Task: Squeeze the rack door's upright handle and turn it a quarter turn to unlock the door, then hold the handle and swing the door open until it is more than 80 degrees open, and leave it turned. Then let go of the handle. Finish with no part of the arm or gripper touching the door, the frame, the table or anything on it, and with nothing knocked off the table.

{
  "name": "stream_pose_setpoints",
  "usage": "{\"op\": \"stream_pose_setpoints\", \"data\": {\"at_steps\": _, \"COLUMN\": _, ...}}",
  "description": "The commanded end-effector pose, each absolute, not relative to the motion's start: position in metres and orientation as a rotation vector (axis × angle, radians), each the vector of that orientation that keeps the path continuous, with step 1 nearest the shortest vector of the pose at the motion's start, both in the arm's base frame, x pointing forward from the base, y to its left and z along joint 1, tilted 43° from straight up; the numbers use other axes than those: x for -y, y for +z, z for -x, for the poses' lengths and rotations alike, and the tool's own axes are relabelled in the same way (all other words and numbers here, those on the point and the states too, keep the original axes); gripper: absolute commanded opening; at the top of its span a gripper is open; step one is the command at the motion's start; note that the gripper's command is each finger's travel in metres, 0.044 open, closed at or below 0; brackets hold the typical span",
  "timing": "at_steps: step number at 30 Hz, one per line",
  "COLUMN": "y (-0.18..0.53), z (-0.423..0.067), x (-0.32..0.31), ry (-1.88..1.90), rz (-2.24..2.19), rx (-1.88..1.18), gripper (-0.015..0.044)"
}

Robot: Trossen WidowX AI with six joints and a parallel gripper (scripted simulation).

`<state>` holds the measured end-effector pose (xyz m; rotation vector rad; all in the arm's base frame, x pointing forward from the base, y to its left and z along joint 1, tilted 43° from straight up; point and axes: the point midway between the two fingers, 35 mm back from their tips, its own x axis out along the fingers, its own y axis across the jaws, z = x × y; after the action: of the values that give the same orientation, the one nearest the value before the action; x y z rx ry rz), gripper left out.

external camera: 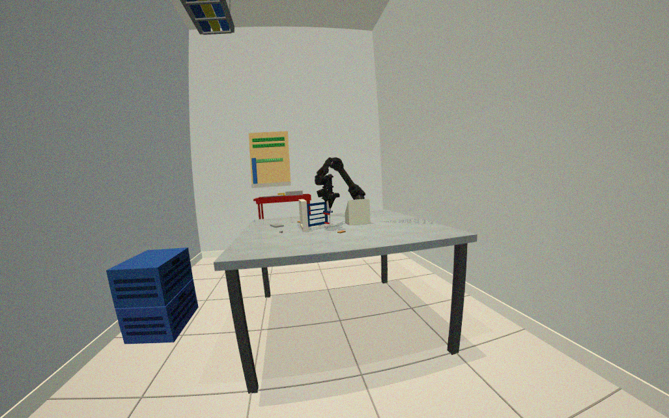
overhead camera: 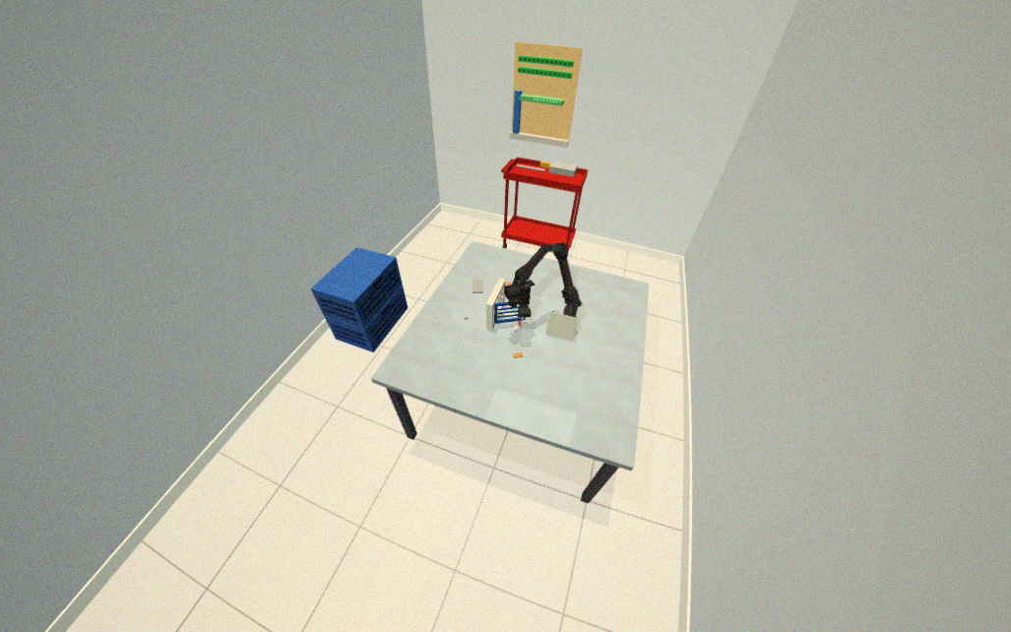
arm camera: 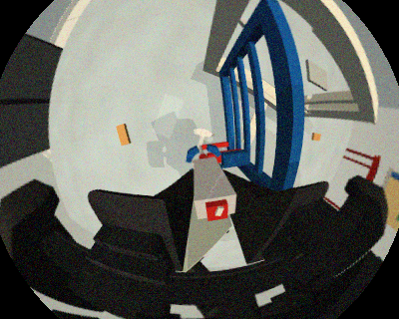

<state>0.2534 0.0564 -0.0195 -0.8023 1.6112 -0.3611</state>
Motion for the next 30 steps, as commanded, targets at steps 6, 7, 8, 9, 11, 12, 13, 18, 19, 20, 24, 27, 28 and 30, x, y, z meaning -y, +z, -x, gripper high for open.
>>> {"op": "stream_pose_setpoints", "data": {"at_steps": 6, "y": -0.033, "z": -0.253, "x": -0.071, "ry": -0.478, "rz": 0.680, "rx": -1.561, "gripper": 0.0015}}
{"op": "stream_pose_setpoints", "data": {"at_steps": 7, "y": -0.034, "z": -0.253, "x": -0.073, "ry": -0.491, "rz": 0.668, "rx": -1.556, "gripper": 0.0015}}
{"op": "stream_pose_setpoints", "data": {"at_steps": 8, "y": -0.036, "z": -0.253, "x": -0.075, "ry": -0.503, "rz": 0.655, "rx": -1.550, "gripper": 0.0015}}
{"op": "stream_pose_setpoints", "data": {"at_steps": 9, "y": -0.038, "z": -0.253, "x": -0.077, "ry": -0.516, "rz": 0.641, "rx": -1.544, "gripper": 0.0015}}
{"op": "stream_pose_setpoints", "data": {"at_steps": 11, "y": -0.041, "z": -0.254, "x": -0.081, "ry": -0.539, "rz": 0.616, "rx": -1.533, "gripper": 0.0015}}
{"op": "stream_pose_setpoints", "data": {"at_steps": 12, "y": -0.043, "z": -0.254, "x": -0.082, "ry": -0.551, "rz": 0.603, "rx": -1.527, "gripper": 0.0015}}
{"op": "stream_pose_setpoints", "data": {"at_steps": 13, "y": -0.044, "z": -0.254, "x": -0.084, "ry": -0.563, "rz": 0.591, "rx": -1.522, "gripper": 0.0015}}
{"op": "stream_pose_setpoints", "data": {"at_steps": 18, "y": -0.052, "z": -0.256, "x": -0.093, "ry": -0.621, "rz": 0.528, "rx": -1.492, "gripper": 0.0015}}
{"op": "stream_pose_setpoints", "data": {"at_steps": 19, "y": -0.054, "z": -0.257, "x": -0.095, "ry": -0.632, "rz": 0.515, "rx": -1.485, "gripper": 0.0015}}
{"op": "stream_pose_setpoints", "data": {"at_steps": 20, "y": -0.055, "z": -0.258, "x": -0.097, "ry": -0.644, "rz": 0.503, "rx": -1.479, "gripper": 0.0015}}
{"op": "stream_pose_setpoints", "data": {"at_steps": 24, "y": -0.061, "z": -0.260, "x": -0.104, "ry": -0.689, "rz": 0.452, "rx": -1.453, "gripper": 0.0015}}
{"op": "stream_pose_setpoints", "data": {"at_steps": 27, "y": -0.066, "z": -0.263, "x": -0.109, "ry": -0.724, "rz": 0.412, "rx": -1.432, "gripper": 0.0015}}
{"op": "stream_pose_setpoints", "data": {"at_steps": 28, "y": -0.067, "z": -0.263, "x": -0.110, "ry": -0.733, "rz": 0.402, "rx": -1.427, "gripper": 0.0015}}
{"op": "stream_pose_setpoints", "data": {"at_steps": 30, "y": -0.069, "z": -0.264, "x": -0.111, "ry": -0.740, "rz": 0.394, "rx": -1.423, "gripper": 0.0015}}
